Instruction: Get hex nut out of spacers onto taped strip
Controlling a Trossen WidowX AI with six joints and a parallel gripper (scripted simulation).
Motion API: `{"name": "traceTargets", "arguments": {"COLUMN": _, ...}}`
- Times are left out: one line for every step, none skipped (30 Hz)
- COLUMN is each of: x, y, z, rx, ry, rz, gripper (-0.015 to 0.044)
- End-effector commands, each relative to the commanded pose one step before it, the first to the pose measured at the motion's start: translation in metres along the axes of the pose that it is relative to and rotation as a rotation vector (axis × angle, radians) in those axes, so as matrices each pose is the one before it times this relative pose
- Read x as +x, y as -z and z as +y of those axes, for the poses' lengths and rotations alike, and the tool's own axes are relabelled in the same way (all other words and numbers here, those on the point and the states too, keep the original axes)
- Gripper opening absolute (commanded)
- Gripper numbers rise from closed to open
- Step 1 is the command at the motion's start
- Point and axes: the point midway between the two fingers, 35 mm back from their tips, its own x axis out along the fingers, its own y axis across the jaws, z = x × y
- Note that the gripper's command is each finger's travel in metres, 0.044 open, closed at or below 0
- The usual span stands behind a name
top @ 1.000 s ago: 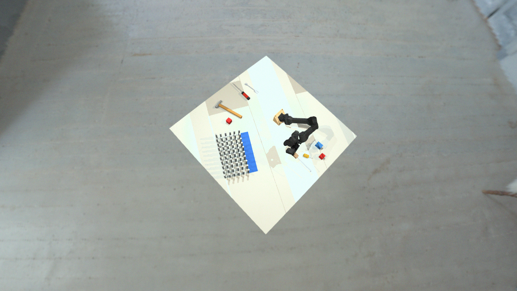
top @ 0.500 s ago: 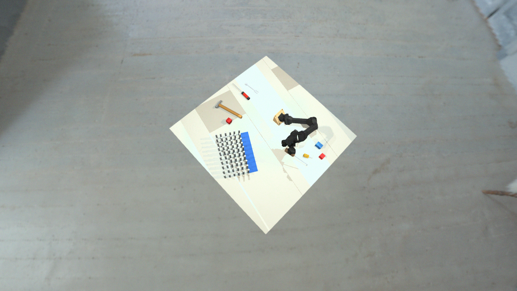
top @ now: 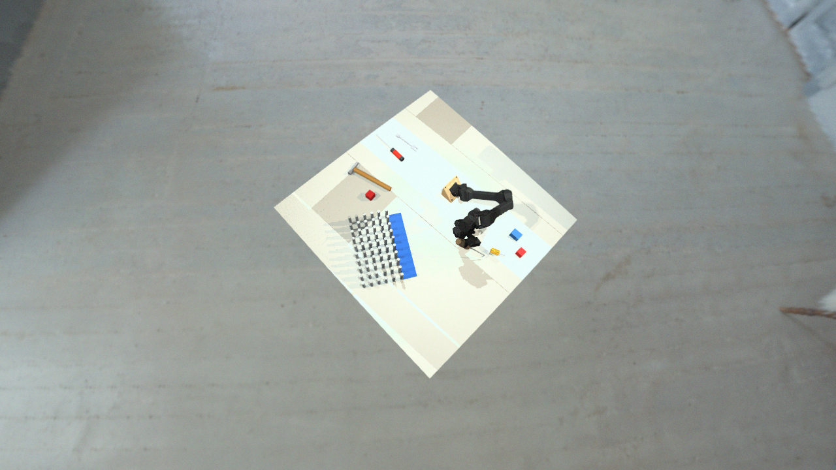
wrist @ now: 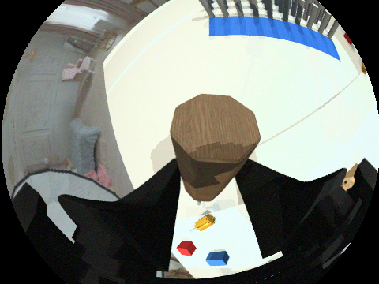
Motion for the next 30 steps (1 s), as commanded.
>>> {"name": "traceTargets", "arguments": {"x": -0.00172, "y": -0.00610, "z": -0.00445, "rx": -0.1071, "ry": 0.01736, "rz": -0.02402, "gripper": 0.0000}}
{"name": "traceTargets", "arguments": {"x": -0.00037, "y": -0.00124, "z": -0.00114, "rx": -0.0279, "ry": 0.00433, "rz": -0.00515, "gripper": 0.0000}}
{"name": "traceTargets", "arguments": {"x": -0.00036, "y": -0.00120, "z": -0.00118, "rx": -0.0279, "ry": 0.00448, "rz": -0.00502, "gripper": 0.0000}}
{"name": "traceTargets", "arguments": {"x": -0.00036, "y": -0.00117, "z": -0.00122, "rx": -0.0279, "ry": 0.00463, "rz": -0.00488, "gripper": 0.0000}}
{"name": "traceTargets", "arguments": {"x": -0.00305, "y": -0.00176, "z": -0.00178, "rx": -0.0233, "ry": 0.00779, "rz": -0.01863, "gripper": 0.0000}}
{"name": "traceTargets", "arguments": {"x": -0.00306, "y": -0.00176, "z": -0.00190, "rx": -0.0241, "ry": 0.00851, "rz": -0.01868, "gripper": 0.0000}}
{"name": "traceTargets", "arguments": {"x": -0.00270, "y": -0.00162, "z": -0.00192, "rx": -0.0249, "ry": 0.00867, "rz": -0.01670, "gripper": 0.0000}}
{"name": "traceTargets", "arguments": {"x": -0.00157, "y": -0.00121, "z": -0.00172, "rx": -0.0259, "ry": 0.00748, "rz": -0.01063, "gripper": 0.0000}}
{"name": "traceTargets", "arguments": {"x": 0.00007, "y": -0.00060, "z": -0.00134, "rx": -0.0277, "ry": 0.00503, "rz": -0.00180, "gripper": 0.0000}}
{"name": "traceTargets", "arguments": {"x": 0.00008, "y": -0.00056, "z": -0.00136, "rx": -0.0277, "ry": 0.00508, "rz": -0.00164, "gripper": 0.0000}}
{"name": "traceTargets", "arguments": {"x": 0.00008, "y": -0.00052, "z": -0.00137, "rx": -0.0277, "ry": 0.00513, "rz": -0.00147, "gripper": 0.0000}}
{"name": "traceTargets", "arguments": {"x": 0.00009, "y": -0.00047, "z": -0.00138, "rx": -0.0277, "ry": 0.00515, "rz": -0.00128, "gripper": 0.0000}}
{"name": "traceTargets", "arguments": {"x": 0.00010, "y": -0.00043, "z": -0.00140, "rx": -0.0277, "ry": 0.00518, "rz": -0.00111, "gripper": 0.0000}}
{"name": "traceTargets", "arguments": {"x": 0.00010, "y": -0.00039, "z": -0.00141, "rx": -0.0277, "ry": 0.00521, "rz": -0.00094, "gripper": 0.0000}}
{"name": "traceTargets", "arguments": {"x": 0.00011, "y": -0.00039, "z": -0.00160, "rx": -0.0312, "ry": 0.00591, "rz": -0.00087, "gripper": 0.0000}}
{"name": "traceTargets", "arguments": {"x": 0.00012, "y": -0.00034, "z": -0.00167, "rx": -0.0324, "ry": 0.00616, "rz": -0.00068, "gripper": 0.0000}}
{"name": "traceTargets", "arguments": {"x": 0.00012, "y": -0.00028, "z": -0.00168, "rx": -0.0324, "ry": 0.00618, "rz": -0.00045, "gripper": 0.0000}}
{"name": "traceTargets", "arguments": {"x": 0.00013, "y": -0.00022, "z": -0.00169, "rx": -0.0324, "ry": 0.00619, "rz": -0.00023, "gripper": 0.0000}}
{"name": "traceTargets", "arguments": {"x": 0.00013, "y": -0.00016, "z": -0.00169, "rx": -0.0324, "ry": 0.00619, "rz": 0.00000, "gripper": 0.0000}}
{"name": "traceTargets", "arguments": {"x": 0.00014, "y": -0.00010, "z": -0.00170, "rx": -0.0324, "ry": 0.00618, "rz": 0.00022, "gripper": 0.0000}}
{"name": "traceTargets", "arguments": {"x": 0.00014, "y": -0.00004, "z": -0.00170, "rx": -0.0324, "ry": 0.00617, "rz": 0.00045, "gripper": 0.0000}}
{"name": "traceTargets", "arguments": {"x": 0.00014, "y": 0.00002, "z": -0.00170, "rx": -0.0323, "ry": 0.00614, "rz": 0.00068, "gripper": 0.0000}}
{"name": "traceTargets", "arguments": {"x": 0.00015, "y": 0.00008, "z": -0.00169, "rx": -0.0323, "ry": 0.00611, "rz": 0.00090, "gripper": 0.0000}}
{"name": "traceTargets", "arguments": {"x": 0.00015, "y": 0.00014, "z": -0.00169, "rx": -0.0323, "ry": 0.00607, "rz": 0.00112, "gripper": 0.0000}}
{"name": "traceTargets", "arguments": {"x": 0.00015, "y": 0.00021, "z": -0.00168, "rx": -0.0323, "ry": 0.00602, "rz": 0.00134, "gripper": 0.0000}}
{"name": "traceTargets", "arguments": {"x": 0.00016, "y": 0.00027, "z": -0.00167, "rx": -0.0323, "ry": 0.00597, "rz": 0.00156, "gripper": 0.0000}}
{"name": "traceTargets", "arguments": {"x": 0.00016, "y": 0.00033, "z": -0.00166, "rx": -0.0323, "ry": 0.00591, "rz": 0.00178, "gripper": 0.0000}}
{"name": "traceTargets", "arguments": {"x": 0.00017, "y": 0.00038, "z": -0.00165, "rx": -0.0323, "ry": 0.00583, "rz": 0.00199, "gripper": 0.0000}}
{"name": "traceTargets", "arguments": {"x": 0.00017, "y": 0.00044, "z": -0.00163, "rx": -0.0323, "ry": 0.00576, "rz": 0.00220, "gripper": 0.0000}}
{"name": "traceTargets", "arguments": {"x": 0.00017, "y": 0.00050, "z": -0.00161, "rx": -0.0323, "ry": 0.00567, "rz": 0.00241, "gripper": 0.0000}}
